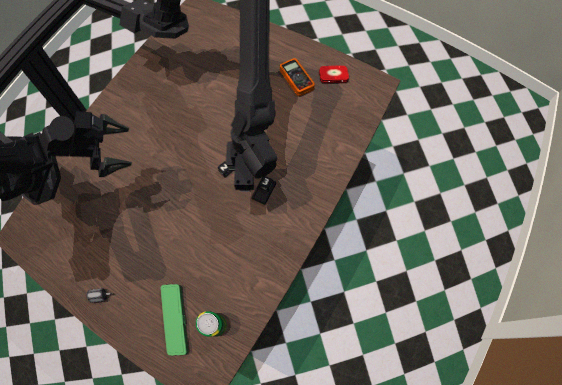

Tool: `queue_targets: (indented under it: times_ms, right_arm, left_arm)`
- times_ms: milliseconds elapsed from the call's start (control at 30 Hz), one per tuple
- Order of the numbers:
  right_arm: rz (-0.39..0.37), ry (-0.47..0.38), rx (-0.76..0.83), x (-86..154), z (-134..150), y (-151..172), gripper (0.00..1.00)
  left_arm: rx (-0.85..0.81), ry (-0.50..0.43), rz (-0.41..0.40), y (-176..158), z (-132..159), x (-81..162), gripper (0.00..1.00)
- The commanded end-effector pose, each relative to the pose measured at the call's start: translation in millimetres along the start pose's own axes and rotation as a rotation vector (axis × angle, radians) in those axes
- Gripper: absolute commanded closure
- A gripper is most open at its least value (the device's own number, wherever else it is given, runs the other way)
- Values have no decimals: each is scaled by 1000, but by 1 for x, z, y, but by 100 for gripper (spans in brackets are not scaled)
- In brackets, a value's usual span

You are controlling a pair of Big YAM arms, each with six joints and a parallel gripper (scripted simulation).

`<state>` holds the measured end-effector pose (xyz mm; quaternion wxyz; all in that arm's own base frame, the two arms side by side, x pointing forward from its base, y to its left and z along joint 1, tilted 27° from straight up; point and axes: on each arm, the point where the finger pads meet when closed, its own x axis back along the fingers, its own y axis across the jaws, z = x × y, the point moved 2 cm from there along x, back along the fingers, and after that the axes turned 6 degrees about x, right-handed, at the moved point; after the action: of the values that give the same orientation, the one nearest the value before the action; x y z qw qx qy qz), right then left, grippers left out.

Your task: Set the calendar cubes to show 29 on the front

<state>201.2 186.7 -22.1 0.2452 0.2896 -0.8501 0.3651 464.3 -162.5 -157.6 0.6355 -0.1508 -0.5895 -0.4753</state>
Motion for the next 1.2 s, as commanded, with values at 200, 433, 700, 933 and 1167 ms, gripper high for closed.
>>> queue_targets:
  times_ms: [200,433,700,933,1167]
  right_arm:
    - [4,-10,-6,-2,-5,0,0]
    - [4,-10,-6,-2,-5,0,0]
    - [4,-10,-6,-2,-5,0,0]
    - [4,-10,-6,-2,-5,0,0]
    - [4,-10,-6,-2,-5,0,0]
  left_arm:
    - [383,19,3,-41,15,-30,47]
    - [668,19,-2,-74,33,-43,47]
    - [747,16,0,-80,40,-51,47]
    - [751,12,2,-71,38,-54,47]
    - [739,12,0,-69,37,-65,47]
